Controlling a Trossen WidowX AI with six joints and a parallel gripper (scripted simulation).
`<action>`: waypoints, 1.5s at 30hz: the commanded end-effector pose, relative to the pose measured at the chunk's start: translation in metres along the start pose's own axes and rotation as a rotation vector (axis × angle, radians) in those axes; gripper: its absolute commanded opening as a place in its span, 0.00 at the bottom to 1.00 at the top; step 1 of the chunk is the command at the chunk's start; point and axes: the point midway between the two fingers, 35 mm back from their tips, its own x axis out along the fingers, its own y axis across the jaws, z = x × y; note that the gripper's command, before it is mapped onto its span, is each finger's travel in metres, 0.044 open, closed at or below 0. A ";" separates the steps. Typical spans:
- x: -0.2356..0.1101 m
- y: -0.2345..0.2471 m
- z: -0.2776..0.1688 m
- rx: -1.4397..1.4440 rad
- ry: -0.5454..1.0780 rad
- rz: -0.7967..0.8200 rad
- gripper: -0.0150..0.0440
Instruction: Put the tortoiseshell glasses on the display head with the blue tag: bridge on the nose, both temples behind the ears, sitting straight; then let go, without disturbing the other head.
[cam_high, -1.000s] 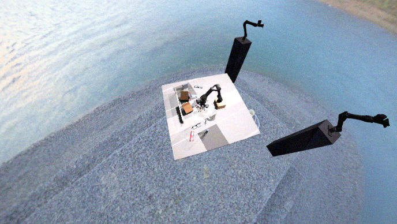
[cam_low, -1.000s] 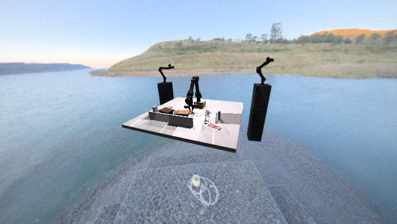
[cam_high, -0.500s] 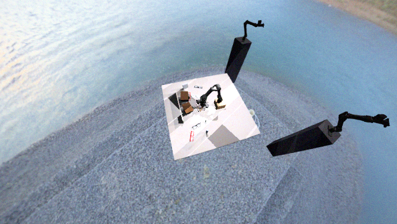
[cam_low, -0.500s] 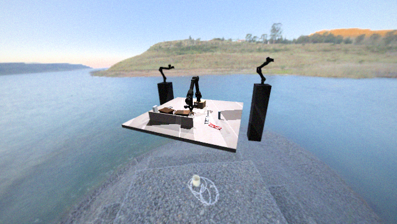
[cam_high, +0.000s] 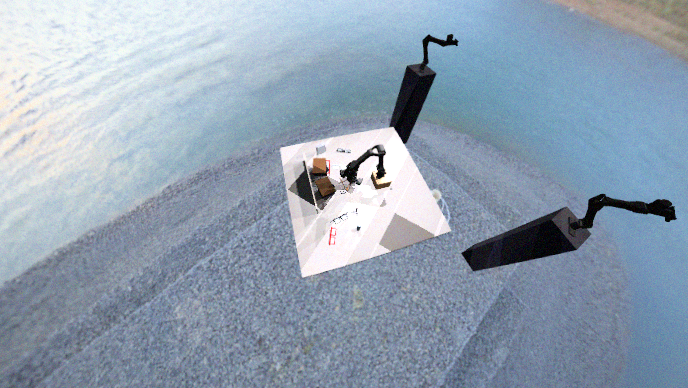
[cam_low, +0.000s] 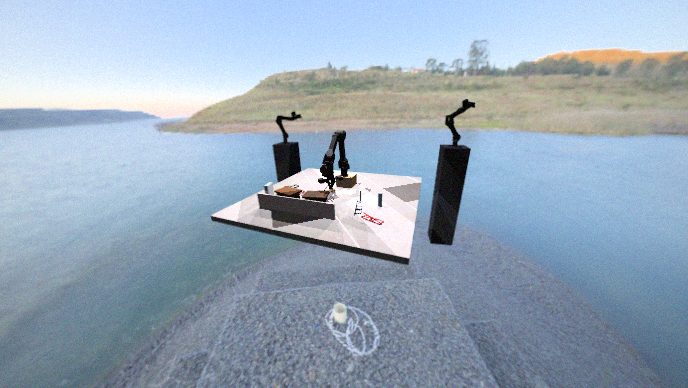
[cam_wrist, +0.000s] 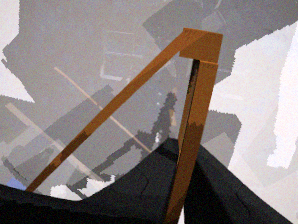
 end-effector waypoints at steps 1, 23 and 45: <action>-0.030 0.002 -0.001 -0.006 0.007 0.010 0.25; -0.066 -0.020 -0.051 -0.131 0.009 0.009 0.25; -0.068 -0.110 -0.139 -0.385 0.018 0.004 0.25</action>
